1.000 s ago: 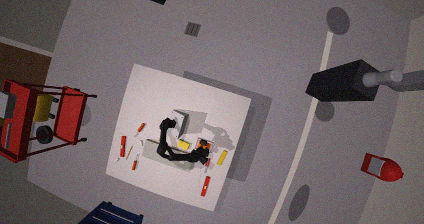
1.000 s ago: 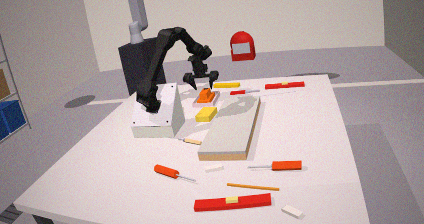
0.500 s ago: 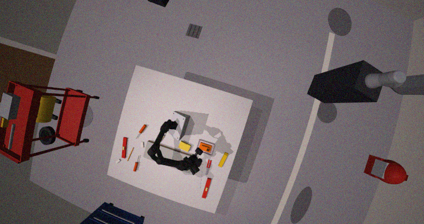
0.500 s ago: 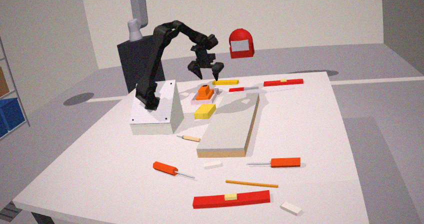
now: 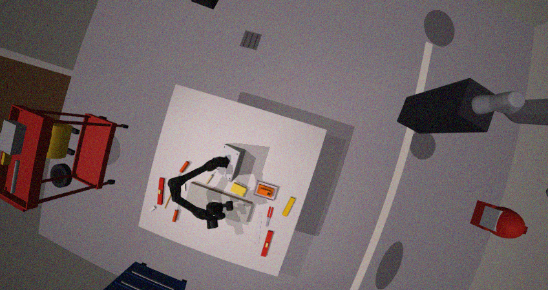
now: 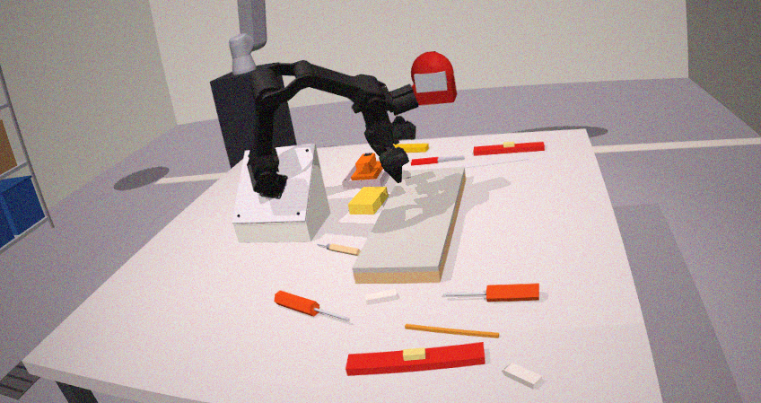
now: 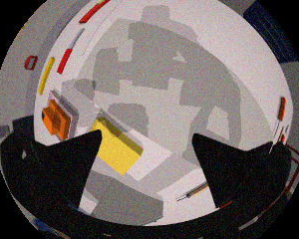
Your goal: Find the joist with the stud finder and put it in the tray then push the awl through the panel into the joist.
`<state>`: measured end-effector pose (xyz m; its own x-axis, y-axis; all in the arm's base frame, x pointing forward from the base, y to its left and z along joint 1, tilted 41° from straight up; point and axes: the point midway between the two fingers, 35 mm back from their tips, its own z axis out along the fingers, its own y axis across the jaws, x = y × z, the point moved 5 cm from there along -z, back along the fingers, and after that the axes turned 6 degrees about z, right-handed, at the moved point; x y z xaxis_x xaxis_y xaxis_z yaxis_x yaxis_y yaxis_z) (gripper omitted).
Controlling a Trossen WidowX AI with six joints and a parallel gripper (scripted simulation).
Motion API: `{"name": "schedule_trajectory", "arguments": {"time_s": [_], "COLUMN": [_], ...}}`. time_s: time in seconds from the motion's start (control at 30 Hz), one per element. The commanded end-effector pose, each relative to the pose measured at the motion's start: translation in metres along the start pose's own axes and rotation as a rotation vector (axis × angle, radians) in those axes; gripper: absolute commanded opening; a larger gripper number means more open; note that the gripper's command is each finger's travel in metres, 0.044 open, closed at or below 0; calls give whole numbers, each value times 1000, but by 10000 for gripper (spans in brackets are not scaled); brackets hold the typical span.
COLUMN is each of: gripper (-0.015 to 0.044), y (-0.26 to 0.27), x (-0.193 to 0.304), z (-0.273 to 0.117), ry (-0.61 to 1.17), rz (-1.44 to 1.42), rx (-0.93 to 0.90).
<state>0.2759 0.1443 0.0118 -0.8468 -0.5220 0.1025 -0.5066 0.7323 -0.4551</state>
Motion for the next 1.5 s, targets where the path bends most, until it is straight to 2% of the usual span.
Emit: {"name": "schedule_trajectory", "arguments": {"time_s": [0.0, 0.23, 0.37, 1.03, 1.47], "gripper": [440, 440, 440, 440, 440], "y": [-63, -143, -167, -168, -173], "x": [29, 98, 134, 129, 131], "z": [-1, 1, 0, 1, 21], "ry": [27, 88, 122, 122, 122], "rz": [243, 637, 806, 811, 811], "rx": [56, 168, 229, 230, 230]}}
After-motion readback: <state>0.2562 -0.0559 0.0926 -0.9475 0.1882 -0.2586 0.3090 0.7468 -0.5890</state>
